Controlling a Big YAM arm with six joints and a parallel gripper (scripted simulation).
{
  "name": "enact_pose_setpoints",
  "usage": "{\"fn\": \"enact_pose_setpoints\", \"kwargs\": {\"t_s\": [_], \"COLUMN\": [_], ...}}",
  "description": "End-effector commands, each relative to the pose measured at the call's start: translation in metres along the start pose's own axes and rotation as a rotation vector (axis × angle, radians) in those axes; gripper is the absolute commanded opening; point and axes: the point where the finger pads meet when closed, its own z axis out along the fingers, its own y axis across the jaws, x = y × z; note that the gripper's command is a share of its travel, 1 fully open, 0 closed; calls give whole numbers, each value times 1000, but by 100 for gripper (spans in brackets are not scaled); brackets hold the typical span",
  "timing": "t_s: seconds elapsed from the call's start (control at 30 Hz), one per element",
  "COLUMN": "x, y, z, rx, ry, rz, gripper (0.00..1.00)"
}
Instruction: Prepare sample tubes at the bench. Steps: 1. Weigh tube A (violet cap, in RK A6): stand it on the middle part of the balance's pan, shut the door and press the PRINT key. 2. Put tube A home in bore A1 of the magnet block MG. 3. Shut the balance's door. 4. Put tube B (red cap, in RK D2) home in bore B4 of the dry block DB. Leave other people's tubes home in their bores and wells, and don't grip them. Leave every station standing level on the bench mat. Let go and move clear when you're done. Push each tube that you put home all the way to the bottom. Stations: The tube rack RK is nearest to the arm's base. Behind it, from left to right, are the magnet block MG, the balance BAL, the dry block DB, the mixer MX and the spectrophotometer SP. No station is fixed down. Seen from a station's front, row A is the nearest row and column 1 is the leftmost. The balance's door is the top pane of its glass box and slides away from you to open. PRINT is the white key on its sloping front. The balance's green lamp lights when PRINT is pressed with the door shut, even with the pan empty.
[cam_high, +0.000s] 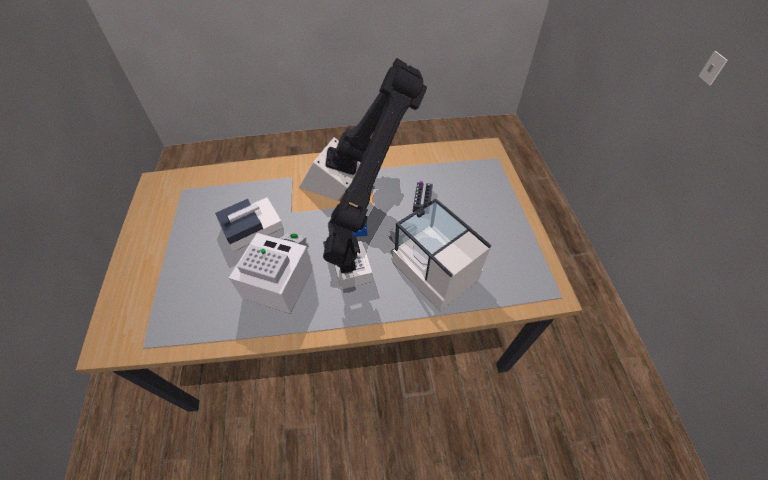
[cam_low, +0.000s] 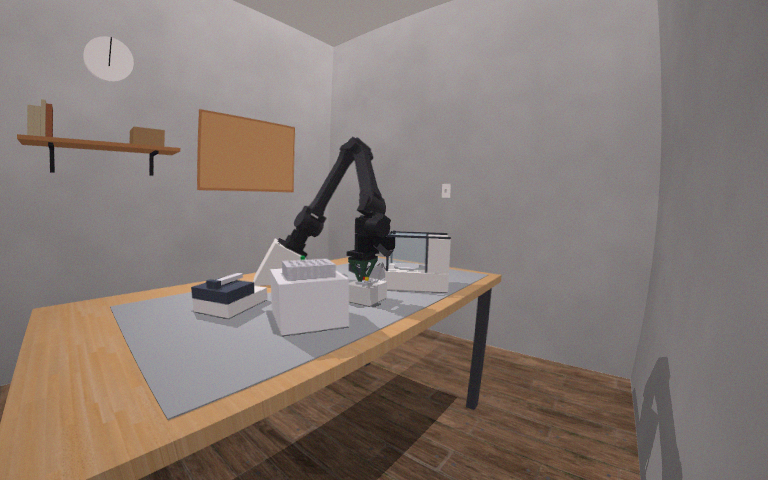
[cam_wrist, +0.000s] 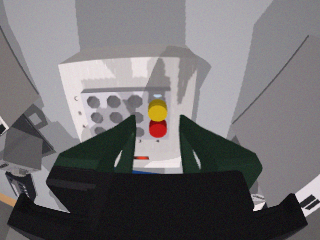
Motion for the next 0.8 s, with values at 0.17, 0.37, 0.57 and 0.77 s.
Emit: {"fn": "enact_pose_setpoints", "kwargs": {"t_s": [0.17, 0.37, 0.57, 0.77], "x": [-21, -20, -11, -21], "y": [-4, -4, -1, -10], "z": [-29, -38, -26, -39], "rx": [20, 20, 8, 15], "ry": [-50, -49, -22, -35], "rz": [-22, -21, -11, -13], "gripper": [36, 36, 36, 36]}}
